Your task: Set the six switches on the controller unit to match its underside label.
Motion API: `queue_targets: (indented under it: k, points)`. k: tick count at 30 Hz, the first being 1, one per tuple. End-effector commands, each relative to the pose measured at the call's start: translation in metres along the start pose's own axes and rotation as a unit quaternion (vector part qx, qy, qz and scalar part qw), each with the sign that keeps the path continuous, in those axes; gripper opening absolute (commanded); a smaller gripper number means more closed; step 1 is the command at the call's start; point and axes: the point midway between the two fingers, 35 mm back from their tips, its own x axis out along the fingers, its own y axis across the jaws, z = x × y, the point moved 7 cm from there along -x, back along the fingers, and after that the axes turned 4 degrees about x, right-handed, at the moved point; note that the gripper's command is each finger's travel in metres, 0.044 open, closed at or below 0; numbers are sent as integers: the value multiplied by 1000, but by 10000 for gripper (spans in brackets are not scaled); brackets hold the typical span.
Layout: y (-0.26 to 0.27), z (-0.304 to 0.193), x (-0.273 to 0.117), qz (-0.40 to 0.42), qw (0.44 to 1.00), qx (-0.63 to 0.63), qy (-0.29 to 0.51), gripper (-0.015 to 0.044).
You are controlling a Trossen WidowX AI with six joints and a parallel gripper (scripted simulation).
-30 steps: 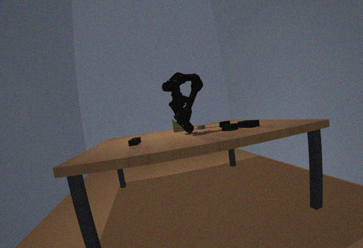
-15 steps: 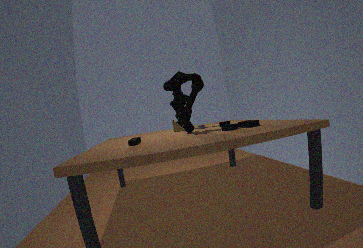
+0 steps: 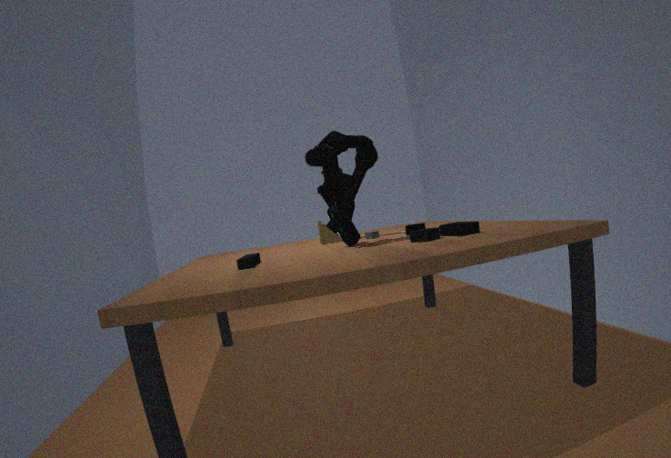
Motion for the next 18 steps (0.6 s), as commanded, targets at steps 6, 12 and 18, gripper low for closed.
queue_targets:
  k: [6, 12, 18]
  points:
    - [0, 9, -1, 1, 1000, 2, -3, 336]
    - [1, 14, -1, 1, 1000, 2, -3, 336]
    - [1, 21, -2, 1, 1000, 2, -3, 336]
